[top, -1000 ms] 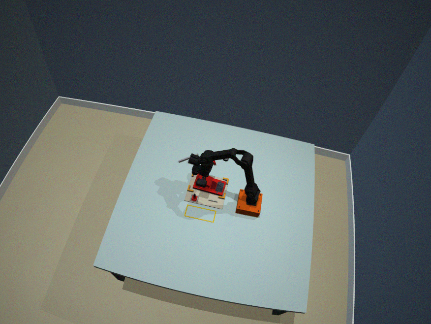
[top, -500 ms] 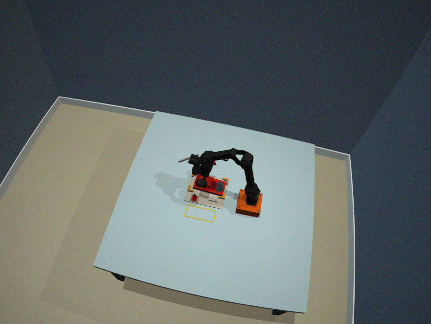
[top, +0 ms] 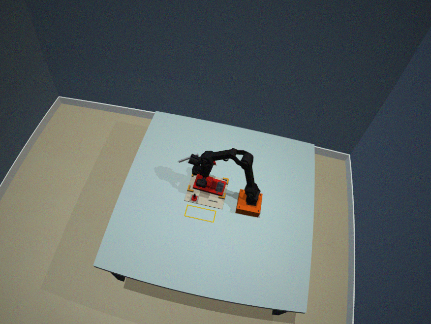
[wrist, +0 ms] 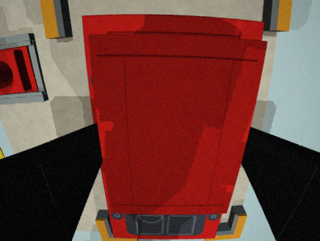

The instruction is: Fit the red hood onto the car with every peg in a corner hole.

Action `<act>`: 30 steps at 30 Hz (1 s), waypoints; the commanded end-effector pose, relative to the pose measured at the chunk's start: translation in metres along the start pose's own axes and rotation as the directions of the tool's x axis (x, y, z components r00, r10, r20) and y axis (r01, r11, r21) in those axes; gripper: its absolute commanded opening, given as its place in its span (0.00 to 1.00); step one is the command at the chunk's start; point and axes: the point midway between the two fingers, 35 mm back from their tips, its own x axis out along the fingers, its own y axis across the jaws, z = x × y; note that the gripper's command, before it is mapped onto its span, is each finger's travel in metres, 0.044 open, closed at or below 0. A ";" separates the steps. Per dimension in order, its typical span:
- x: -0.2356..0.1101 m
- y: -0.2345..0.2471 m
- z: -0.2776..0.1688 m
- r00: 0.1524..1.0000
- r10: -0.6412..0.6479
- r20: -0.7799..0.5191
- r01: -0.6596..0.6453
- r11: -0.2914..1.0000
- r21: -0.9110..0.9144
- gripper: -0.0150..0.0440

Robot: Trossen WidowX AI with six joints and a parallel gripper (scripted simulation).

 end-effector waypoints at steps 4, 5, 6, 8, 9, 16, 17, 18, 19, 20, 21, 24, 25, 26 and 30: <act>-0.001 -0.001 0.001 1.000 -0.004 0.006 0.004 1.000 -0.002 0.25; -0.001 -0.001 0.001 1.000 -0.004 0.006 0.004 1.000 -0.002 0.25; -0.001 -0.001 0.001 1.000 -0.004 0.006 0.004 1.000 -0.002 0.25; -0.001 -0.001 0.001 1.000 -0.004 0.006 0.004 1.000 -0.002 0.25; -0.001 -0.001 0.001 1.000 -0.004 0.006 0.004 1.000 -0.002 0.25; -0.001 -0.001 0.001 1.000 -0.004 0.006 0.004 1.000 -0.002 0.25; -0.001 -0.001 0.001 1.000 -0.004 0.006 0.004 1.000 -0.002 0.25; -0.001 -0.001 0.001 1.000 -0.004 0.006 0.004 1.000 -0.002 0.25; -0.001 -0.001 0.001 1.000 -0.004 0.006 0.004 1.000 -0.002 0.25; -0.001 -0.001 0.001 1.000 -0.004 0.006 0.004 1.000 -0.002 0.25; -0.001 -0.001 0.001 1.000 -0.004 0.006 0.004 1.000 -0.002 0.25; 0.000 -0.001 0.001 1.000 -0.004 0.006 0.004 1.000 -0.002 0.25; 0.001 -0.001 0.001 1.000 -0.004 0.006 0.004 1.000 -0.002 0.25; 0.001 -0.001 0.001 1.000 -0.004 0.006 0.004 1.000 -0.002 0.25; 0.003 0.000 0.001 1.000 -0.004 0.006 0.004 1.000 -0.002 0.25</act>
